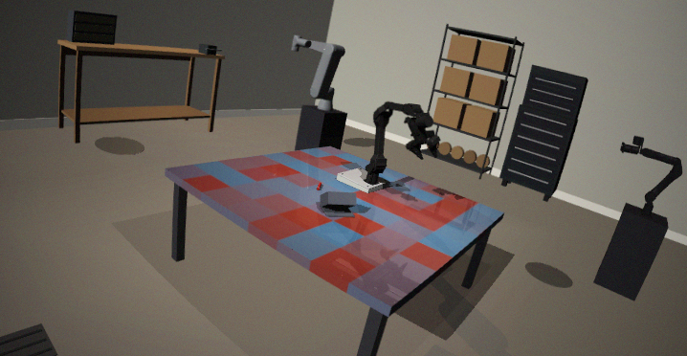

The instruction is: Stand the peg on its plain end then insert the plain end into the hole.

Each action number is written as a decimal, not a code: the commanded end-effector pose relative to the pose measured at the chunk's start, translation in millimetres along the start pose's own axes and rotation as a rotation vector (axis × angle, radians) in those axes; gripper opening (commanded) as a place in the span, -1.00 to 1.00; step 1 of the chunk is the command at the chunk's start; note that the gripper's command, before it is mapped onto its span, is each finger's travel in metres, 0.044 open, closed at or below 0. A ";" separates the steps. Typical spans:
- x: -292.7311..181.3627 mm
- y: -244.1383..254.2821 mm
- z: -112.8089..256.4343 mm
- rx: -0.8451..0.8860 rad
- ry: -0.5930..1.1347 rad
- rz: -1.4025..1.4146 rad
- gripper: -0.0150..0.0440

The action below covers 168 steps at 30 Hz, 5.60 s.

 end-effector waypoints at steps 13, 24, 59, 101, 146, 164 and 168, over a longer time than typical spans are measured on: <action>-106.4 -2.4 11.5 -0.060 0.225 -0.444 1.00; -187.1 15.0 31.1 -0.097 0.387 -0.785 1.00; -359.3 201.8 120.0 -0.188 0.768 -1.870 1.00; -396.0 316.7 114.1 -0.208 0.862 -2.271 1.00; -410.3 330.4 87.6 -0.208 0.862 -2.271 -0.19; -406.2 330.9 92.0 -0.275 0.823 -2.251 -0.32; -403.3 331.8 94.2 -0.319 0.798 -2.239 -0.32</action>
Point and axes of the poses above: the point midway between the two fingers, 35 mm back from their tips, its own z axis back along the fingers, its own y axis across the jaws, x = y × z, the point moved 2 cm from there along z, back along the fingers, and after that the axes turned 4 degrees about -z, right-handed, at the moved point
